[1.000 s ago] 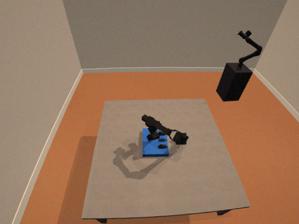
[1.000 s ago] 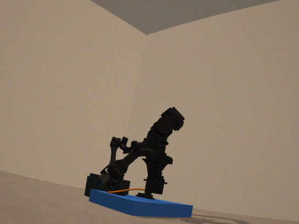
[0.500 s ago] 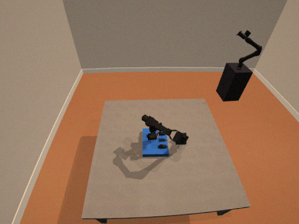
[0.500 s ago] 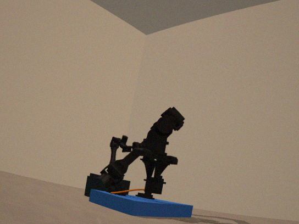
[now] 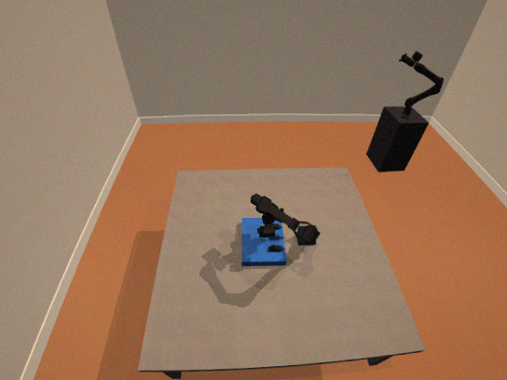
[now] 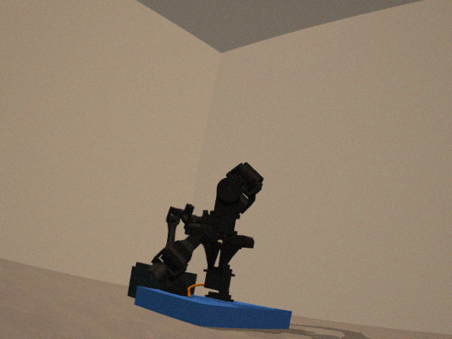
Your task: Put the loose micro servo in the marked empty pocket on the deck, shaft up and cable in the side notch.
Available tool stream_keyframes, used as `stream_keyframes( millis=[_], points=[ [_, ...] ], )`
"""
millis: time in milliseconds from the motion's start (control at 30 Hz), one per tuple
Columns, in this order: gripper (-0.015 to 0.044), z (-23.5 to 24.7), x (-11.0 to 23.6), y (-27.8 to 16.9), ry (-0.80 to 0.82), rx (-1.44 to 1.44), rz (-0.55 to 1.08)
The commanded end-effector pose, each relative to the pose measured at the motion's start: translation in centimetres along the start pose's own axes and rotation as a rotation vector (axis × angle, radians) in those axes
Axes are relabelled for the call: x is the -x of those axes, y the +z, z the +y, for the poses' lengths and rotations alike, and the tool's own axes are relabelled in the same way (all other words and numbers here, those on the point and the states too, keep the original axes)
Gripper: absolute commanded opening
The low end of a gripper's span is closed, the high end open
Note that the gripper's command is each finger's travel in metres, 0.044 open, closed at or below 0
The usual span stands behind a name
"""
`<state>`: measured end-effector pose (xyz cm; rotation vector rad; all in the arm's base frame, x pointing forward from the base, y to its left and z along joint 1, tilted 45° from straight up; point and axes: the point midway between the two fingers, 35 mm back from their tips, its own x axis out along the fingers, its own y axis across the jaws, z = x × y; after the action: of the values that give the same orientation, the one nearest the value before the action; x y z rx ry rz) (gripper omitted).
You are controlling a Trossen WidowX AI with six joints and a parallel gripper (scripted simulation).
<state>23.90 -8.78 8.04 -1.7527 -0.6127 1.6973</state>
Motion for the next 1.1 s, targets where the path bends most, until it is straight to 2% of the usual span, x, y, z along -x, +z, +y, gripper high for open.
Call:
stream_keyframes(
  millis=[0, 300, 1067],
  points=[
    [0.0, 0.0, 0.2, 1.9, 0.008, 0.004, 0.007],
    [0.0, 0.1, 0.2, 6.0, 0.007, 0.002, 0.005],
    [0.0, 0.1, -1.9, 5.9, 0.007, 0.002, 0.005]
  ],
)
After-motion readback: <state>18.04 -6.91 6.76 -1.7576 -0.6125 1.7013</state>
